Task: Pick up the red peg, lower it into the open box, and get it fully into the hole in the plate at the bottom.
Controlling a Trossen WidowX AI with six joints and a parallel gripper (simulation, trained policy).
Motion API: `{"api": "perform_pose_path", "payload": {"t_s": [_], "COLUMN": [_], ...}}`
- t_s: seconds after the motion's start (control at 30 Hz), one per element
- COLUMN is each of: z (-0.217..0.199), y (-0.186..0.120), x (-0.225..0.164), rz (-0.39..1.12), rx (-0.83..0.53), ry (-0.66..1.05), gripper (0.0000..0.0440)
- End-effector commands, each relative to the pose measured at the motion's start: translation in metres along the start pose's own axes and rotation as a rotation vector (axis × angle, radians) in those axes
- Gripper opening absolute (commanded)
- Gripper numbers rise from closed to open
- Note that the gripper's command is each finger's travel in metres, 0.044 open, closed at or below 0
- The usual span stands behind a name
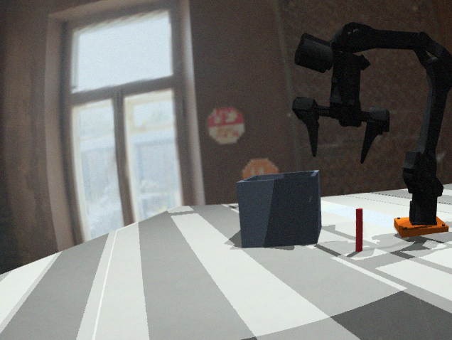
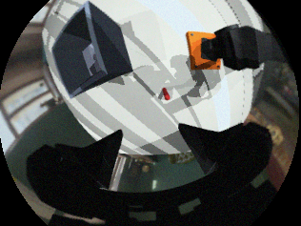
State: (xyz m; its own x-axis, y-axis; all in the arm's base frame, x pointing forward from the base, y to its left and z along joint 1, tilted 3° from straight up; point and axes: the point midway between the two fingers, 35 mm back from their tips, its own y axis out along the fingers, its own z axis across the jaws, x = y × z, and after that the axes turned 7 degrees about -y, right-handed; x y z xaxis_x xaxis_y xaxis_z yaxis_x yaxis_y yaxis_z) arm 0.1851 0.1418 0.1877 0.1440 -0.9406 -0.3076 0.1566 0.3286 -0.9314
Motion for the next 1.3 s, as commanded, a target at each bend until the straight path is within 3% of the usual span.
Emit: {"api": "perform_pose_path", "payload": {"t_s": [0.0, 0.53, 1.1, 1.27], "z": [-0.013, -0.048, -0.065, -0.067], "y": [0.012, 0.053, 0.1, 0.111], "x": [0.0, 0.014, 0.031, 0.034], "rz": [-0.018, -0.067, -0.093, -0.105], "rx": [-0.077, -0.267, -0.329, -0.33], "ry": [-0.053, -0.182, -0.219, -0.226], "gripper": [0.044, 0.0436, 0.043, 0.0399]}}
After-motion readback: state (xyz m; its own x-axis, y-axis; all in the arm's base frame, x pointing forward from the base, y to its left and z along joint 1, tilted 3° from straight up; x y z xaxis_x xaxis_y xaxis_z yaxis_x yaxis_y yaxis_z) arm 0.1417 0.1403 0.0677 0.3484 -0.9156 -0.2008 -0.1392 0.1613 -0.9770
